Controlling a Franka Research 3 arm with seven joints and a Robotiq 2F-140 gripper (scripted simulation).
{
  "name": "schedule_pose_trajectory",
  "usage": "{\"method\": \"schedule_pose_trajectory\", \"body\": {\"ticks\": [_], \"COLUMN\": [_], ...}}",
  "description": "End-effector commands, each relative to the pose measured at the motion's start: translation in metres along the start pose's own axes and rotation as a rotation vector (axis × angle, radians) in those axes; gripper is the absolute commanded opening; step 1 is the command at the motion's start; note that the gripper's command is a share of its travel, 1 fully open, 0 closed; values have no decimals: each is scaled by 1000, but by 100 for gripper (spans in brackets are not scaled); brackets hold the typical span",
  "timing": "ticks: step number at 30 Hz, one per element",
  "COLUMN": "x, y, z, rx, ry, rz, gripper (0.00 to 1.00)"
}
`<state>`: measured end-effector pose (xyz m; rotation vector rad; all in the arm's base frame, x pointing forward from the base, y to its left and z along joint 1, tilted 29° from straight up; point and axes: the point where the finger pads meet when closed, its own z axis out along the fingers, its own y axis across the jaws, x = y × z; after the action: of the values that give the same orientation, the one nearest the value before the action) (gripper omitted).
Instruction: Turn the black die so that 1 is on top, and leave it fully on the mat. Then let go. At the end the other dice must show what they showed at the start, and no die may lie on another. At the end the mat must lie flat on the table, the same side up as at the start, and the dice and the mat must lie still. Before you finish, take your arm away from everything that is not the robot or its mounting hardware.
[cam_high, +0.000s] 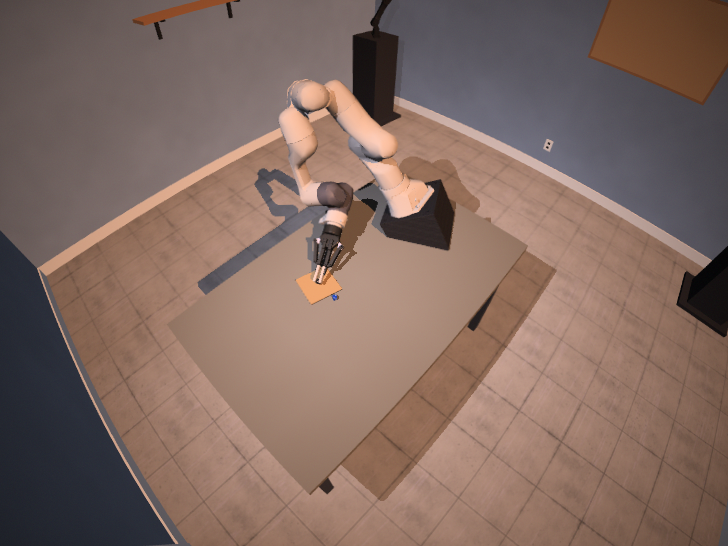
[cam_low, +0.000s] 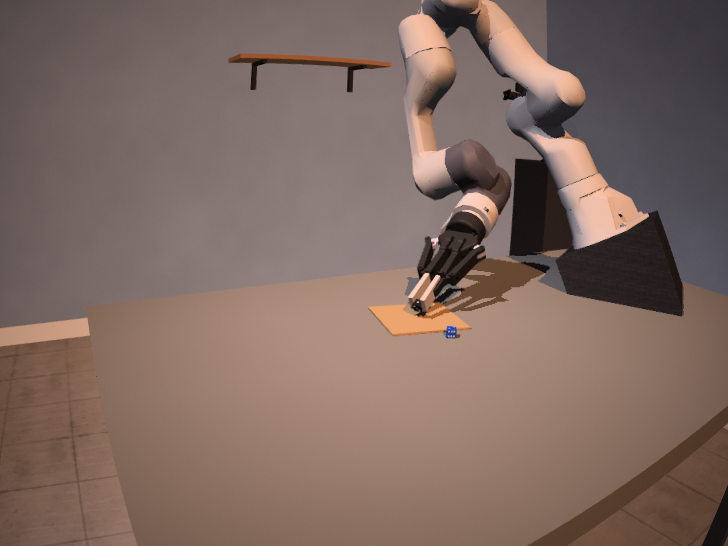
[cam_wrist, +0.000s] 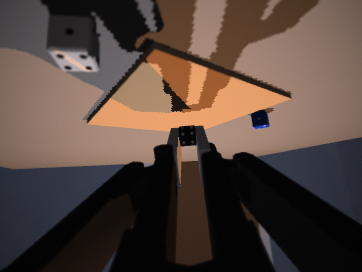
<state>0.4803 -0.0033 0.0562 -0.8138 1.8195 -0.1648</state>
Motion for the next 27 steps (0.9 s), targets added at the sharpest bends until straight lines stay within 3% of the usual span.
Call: {"method": "schedule_pose_trajectory", "body": {"ticks": [1,27], "x": [0,8], "y": [-1,-1], "z": [1,5], "rx": [1,1], "ry": [-3,-3], "rz": [-6,-6], "gripper": [7,7]}}
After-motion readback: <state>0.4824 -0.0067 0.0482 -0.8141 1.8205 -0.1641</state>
